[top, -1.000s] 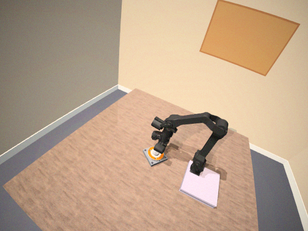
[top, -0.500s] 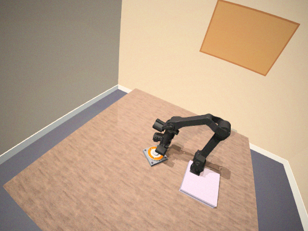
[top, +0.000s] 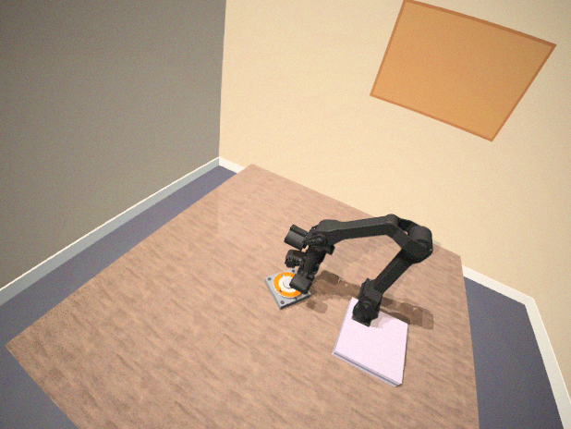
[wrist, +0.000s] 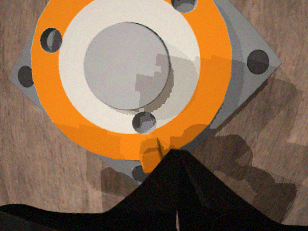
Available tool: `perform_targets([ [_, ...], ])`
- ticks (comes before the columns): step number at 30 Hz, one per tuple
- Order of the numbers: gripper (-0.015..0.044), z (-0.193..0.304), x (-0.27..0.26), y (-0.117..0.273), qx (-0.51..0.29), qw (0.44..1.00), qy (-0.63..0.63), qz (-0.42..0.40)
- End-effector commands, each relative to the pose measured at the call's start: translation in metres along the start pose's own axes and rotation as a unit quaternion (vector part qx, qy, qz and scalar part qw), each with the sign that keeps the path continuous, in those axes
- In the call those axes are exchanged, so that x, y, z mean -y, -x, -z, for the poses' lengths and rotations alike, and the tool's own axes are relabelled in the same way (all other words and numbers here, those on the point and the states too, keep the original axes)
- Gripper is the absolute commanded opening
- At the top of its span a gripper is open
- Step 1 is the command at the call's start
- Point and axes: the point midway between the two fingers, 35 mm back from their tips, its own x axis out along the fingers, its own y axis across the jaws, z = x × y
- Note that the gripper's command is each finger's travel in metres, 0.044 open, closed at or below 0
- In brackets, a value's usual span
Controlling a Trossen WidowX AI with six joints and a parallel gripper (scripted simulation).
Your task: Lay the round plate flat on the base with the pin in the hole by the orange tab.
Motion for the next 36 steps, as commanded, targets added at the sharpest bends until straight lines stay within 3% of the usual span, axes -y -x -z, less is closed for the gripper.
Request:
perform_targets([
  [1, 0.0000, 0.006, -0.005, -0.001, -0.005, 1.000, -0.001, -0.002],
  [36, 0.0000, 0.009, -0.042, 0.002, -0.005, 1.000, -0.001, -0.004],
])
